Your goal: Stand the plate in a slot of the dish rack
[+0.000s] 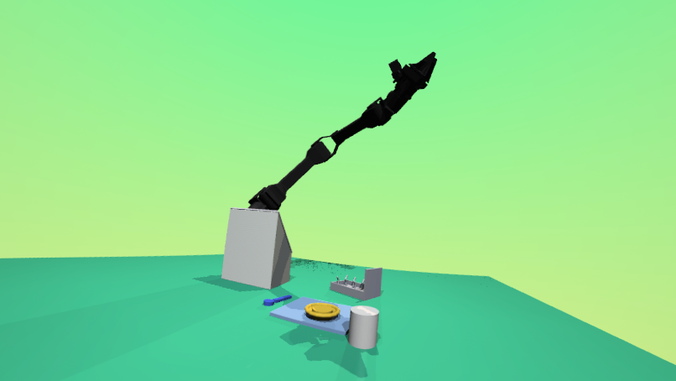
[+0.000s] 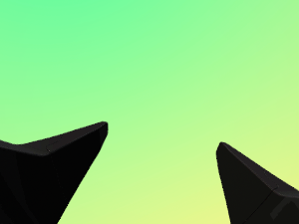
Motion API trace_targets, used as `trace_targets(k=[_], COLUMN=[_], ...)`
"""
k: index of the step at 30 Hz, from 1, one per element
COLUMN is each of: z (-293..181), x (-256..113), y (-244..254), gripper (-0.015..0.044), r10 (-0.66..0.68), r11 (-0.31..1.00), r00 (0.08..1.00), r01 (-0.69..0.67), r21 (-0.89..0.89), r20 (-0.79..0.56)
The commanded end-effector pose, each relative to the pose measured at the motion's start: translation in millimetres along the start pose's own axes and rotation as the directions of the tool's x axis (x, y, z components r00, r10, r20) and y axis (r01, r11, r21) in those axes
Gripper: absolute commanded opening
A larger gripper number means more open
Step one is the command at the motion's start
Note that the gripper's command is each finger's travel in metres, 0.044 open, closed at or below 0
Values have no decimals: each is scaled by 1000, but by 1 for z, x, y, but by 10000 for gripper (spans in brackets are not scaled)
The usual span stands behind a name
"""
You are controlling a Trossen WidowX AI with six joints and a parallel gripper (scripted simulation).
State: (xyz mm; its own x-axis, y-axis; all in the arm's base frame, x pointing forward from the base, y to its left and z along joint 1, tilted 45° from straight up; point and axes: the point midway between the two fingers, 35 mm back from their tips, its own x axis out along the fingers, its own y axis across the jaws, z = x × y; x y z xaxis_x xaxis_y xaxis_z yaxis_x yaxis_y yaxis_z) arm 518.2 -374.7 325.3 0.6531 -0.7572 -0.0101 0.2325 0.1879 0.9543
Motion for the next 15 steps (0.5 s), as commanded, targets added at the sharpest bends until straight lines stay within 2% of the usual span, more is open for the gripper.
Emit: trace_targets(k=[1,9,15], z=[0,-22,-47], x=[0,3,2], y=[-1,-37,-79], gripper=[400,400,400], r10=[-1,-81,-179], r11=[1000,991,955], r00=[1000,994,970], r01=[1,73,132], r21=[-2,-116,-264], r20=[-1,-71,-162])
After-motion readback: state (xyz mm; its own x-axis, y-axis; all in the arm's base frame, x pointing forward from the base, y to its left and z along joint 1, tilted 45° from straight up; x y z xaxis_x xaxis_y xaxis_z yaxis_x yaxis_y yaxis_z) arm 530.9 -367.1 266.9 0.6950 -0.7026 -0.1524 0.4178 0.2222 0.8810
